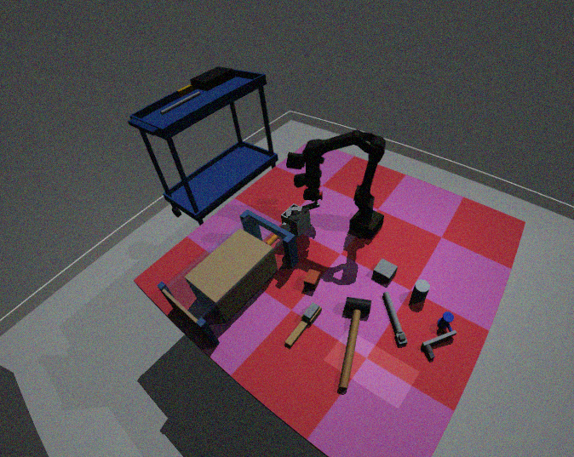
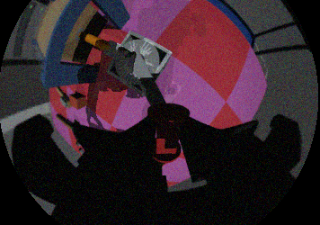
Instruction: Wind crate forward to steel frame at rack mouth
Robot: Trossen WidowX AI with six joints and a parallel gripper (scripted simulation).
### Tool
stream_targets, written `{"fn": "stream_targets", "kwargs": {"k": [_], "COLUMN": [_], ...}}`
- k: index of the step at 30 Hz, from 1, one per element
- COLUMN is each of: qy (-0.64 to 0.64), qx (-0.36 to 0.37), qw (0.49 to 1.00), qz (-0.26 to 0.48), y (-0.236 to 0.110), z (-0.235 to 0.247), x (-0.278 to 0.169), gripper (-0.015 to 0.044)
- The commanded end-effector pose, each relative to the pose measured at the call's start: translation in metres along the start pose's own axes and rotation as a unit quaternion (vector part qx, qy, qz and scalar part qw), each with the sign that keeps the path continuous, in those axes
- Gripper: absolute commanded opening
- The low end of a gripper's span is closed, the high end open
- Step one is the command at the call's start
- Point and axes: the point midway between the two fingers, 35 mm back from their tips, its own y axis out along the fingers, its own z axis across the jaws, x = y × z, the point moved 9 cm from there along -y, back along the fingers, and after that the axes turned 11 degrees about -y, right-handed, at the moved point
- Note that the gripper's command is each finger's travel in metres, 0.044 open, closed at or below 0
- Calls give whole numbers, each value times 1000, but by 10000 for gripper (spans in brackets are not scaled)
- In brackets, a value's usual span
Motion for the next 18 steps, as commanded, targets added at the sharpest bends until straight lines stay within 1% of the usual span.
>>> {"fn": "stream_targets", "kwargs": {"k": [1, 18], "qy": [6, 6], "qx": [-12, -13], "qw": [1000, 1000], "qz": [18, 17], "y": [9, 9], "z": [-13, -34], "x": [2, 19], "gripper": [0, 0]}}
